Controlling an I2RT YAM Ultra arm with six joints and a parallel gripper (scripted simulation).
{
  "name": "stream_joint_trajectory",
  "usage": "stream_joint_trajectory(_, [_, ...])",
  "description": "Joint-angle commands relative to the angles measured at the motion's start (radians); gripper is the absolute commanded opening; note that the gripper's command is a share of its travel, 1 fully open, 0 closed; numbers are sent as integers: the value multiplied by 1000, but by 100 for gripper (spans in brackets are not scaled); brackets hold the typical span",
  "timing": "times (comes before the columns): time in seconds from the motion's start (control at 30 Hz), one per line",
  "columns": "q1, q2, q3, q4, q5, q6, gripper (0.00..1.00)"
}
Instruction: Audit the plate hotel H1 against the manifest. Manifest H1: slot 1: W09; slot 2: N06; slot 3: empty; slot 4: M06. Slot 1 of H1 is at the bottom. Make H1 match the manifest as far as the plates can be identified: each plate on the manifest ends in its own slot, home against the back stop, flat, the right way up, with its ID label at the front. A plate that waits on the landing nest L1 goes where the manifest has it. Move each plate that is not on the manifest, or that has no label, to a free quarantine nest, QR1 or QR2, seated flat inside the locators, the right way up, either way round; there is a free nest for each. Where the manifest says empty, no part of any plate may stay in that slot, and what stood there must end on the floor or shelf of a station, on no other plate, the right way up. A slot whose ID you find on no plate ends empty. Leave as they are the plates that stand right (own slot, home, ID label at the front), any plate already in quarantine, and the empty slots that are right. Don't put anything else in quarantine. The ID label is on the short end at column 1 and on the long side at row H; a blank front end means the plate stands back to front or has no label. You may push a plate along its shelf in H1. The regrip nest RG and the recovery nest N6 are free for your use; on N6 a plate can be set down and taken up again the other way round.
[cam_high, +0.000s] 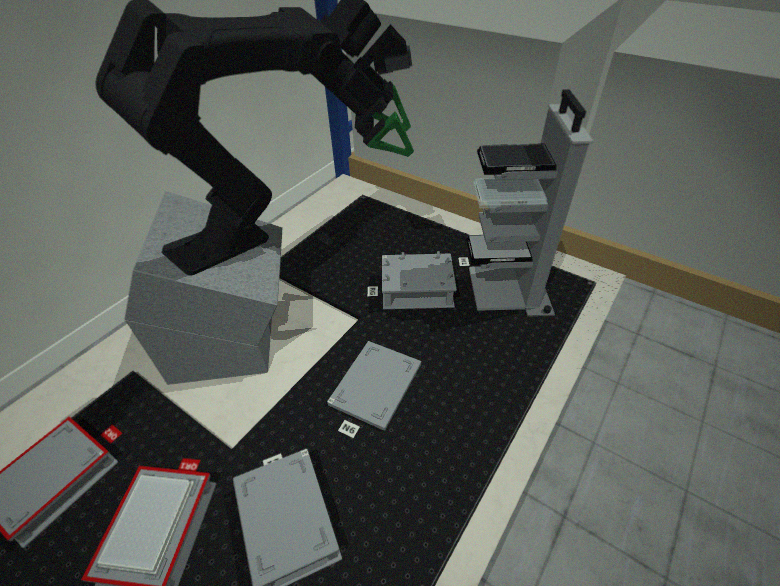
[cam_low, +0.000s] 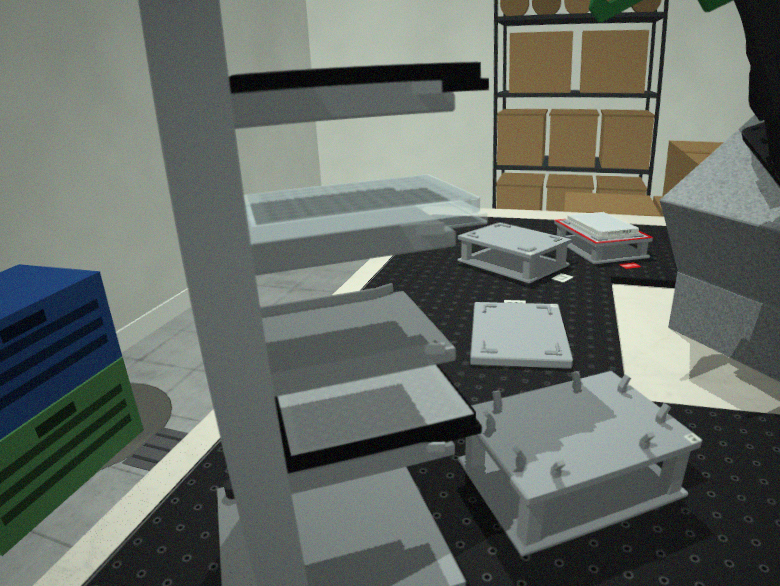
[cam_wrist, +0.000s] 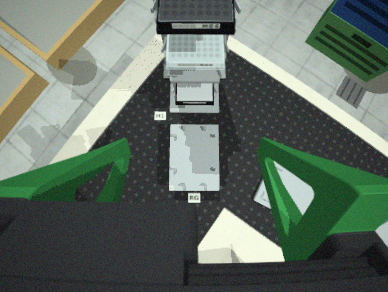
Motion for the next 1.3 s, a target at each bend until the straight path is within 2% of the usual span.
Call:
stream_joint_trajectory(0.0, [6, -5, 42, -19, 13, 5, 100])
stream_joint_trajectory(0.57, [6, -5, 42, -19, 13, 5, 100])
stream_joint_trajectory(0.67, [-37, 21, 39, 30, -22, -24, 100])
stream_joint_trajectory(0.77, [-49, 8, 38, 39, -32, -31, 100])
stream_joint_trajectory(1.27, [-188, 74, 29, 152, -159, -107, 100])
